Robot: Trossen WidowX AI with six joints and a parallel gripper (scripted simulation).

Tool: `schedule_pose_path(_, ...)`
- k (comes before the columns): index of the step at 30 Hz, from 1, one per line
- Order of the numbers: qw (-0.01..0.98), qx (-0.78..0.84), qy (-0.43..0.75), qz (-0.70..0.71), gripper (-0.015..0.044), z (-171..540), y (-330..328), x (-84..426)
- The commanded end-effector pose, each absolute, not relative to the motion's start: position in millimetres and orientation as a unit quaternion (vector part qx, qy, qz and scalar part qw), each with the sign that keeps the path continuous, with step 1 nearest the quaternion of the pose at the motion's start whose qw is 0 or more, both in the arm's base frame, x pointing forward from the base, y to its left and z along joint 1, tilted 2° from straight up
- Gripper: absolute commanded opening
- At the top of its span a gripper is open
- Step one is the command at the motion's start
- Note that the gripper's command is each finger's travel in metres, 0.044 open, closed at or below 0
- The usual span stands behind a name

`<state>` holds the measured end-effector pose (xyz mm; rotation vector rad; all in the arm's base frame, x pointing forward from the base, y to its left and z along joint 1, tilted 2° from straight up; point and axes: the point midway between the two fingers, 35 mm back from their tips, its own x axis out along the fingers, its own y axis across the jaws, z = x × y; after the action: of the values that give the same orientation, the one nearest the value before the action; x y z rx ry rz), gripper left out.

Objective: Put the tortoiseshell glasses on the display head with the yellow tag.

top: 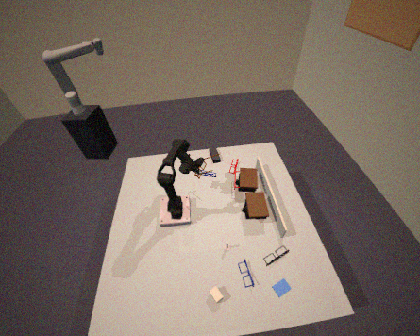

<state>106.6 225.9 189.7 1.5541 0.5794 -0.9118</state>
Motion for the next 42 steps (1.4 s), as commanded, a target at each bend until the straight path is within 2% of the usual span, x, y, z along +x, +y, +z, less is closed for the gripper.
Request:
schedule_pose_path(1,0.583,0.667,0.247,-0.393,0.0,189.5,225.8,107.3)
schedule_pose_path(22,0.568,0.678,0.238,-0.401,0.0,188.8,224.8,109.2)
schedule_pose_path(42,0.238,0.819,0.021,-0.521,0.0,175.2,202.2,144.4)
